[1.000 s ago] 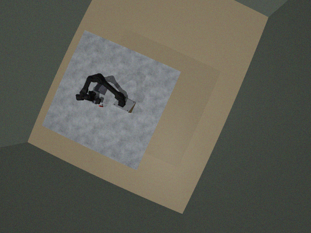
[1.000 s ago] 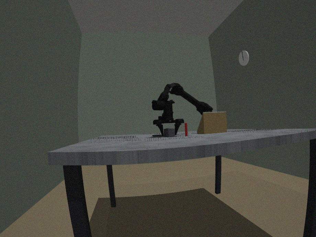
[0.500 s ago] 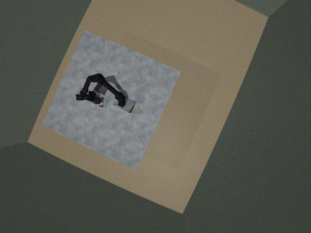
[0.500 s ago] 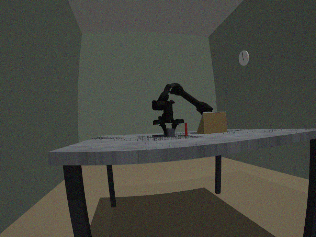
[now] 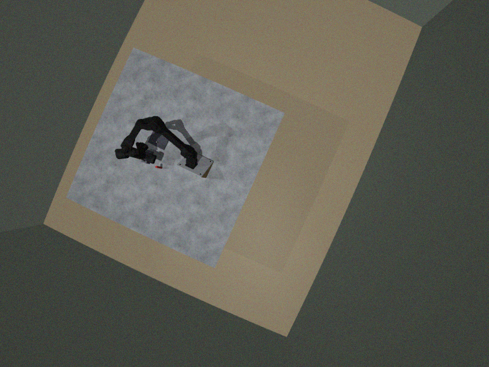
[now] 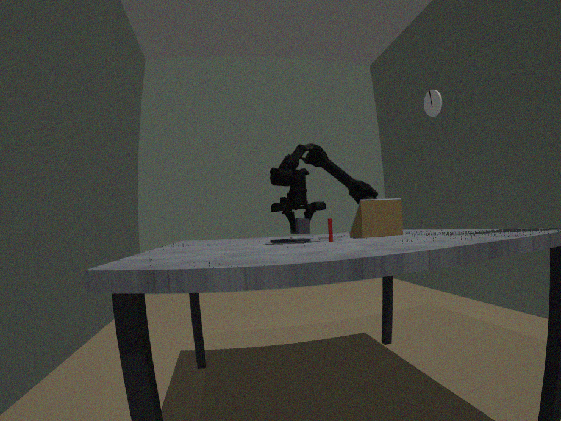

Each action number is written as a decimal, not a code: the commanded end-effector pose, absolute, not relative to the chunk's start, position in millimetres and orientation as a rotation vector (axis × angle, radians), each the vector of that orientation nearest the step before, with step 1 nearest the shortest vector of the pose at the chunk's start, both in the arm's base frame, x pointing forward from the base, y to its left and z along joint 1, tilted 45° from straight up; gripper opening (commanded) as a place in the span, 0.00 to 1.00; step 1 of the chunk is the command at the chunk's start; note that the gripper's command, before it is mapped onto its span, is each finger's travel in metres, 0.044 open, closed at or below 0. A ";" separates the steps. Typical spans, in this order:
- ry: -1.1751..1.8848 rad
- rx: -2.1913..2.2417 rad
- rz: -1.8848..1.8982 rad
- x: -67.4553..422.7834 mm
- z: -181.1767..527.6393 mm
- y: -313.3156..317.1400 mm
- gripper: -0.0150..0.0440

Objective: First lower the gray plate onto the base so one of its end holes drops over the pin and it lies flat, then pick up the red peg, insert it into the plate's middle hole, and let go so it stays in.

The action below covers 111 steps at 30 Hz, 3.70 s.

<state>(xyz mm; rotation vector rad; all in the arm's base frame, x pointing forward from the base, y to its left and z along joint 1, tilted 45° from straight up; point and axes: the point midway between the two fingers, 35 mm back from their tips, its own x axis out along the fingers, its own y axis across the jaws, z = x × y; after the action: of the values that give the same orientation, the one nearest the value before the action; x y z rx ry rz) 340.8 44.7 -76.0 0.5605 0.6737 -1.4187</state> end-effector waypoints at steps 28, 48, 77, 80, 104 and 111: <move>0.675 0.571 -1.420 328.4 -6.3 111.9 0.25; 0.589 0.691 -1.470 339.5 10.9 68.2 0.25; 0.383 0.892 -1.565 340.6 36.1 -22.1 0.25; 0.358 0.910 -1.575 339.1 38.7 -31.4 0.25; 0.303 0.948 -1.597 334.7 44.3 -51.5 0.25; 0.303 0.948 -1.597 335.2 43.0 -54.2 0.25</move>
<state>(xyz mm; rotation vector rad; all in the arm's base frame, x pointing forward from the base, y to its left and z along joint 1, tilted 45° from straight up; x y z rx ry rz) 334.9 -52.1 43.8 0.9549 0.3049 -1.5991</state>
